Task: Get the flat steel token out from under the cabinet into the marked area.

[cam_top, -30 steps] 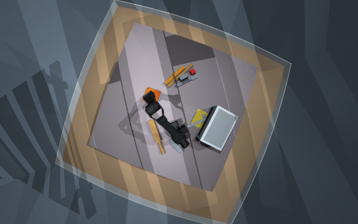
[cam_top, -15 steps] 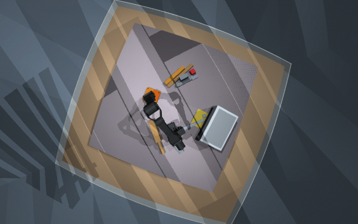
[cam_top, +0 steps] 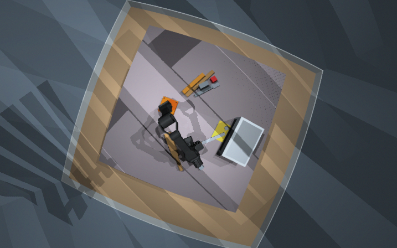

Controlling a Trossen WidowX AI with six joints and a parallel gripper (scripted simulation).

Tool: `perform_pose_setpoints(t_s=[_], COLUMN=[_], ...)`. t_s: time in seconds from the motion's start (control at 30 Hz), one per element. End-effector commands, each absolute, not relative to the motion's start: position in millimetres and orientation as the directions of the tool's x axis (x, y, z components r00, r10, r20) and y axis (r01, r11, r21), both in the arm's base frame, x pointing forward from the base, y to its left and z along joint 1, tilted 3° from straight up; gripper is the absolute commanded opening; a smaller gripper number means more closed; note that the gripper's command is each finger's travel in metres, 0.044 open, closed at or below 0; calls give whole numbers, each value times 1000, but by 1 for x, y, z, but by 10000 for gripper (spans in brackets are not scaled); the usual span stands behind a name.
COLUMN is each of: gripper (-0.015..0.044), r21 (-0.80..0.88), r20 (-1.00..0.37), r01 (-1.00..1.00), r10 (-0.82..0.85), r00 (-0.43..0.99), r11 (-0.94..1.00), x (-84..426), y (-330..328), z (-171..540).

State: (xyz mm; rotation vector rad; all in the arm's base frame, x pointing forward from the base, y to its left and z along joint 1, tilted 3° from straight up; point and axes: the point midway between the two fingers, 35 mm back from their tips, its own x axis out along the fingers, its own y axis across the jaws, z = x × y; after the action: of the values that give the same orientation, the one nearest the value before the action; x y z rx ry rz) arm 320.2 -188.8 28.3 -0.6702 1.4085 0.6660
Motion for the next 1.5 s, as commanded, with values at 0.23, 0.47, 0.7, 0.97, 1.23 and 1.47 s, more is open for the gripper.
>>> perform_pose_setpoints(t_s=[0.23,0.47,0.7,0.97,1.23,1.47], gripper=[0,0,0,0,0,0], r21=[-23,-22,-23,-23,-24,-24], r20=[-998,-998,-998,-998,-998,-998], r01=[-758,-755,-757,-759,-761,-761], r10=[24,24,24,23,23,22], r00=[51,51,51,51,51,51], r11=[652,655,653,651,649,648], x=[317,313,313,314,315,314], y=[-189,-188,-194,-203,-212,-215], z=[46,50,50,50,48,40])
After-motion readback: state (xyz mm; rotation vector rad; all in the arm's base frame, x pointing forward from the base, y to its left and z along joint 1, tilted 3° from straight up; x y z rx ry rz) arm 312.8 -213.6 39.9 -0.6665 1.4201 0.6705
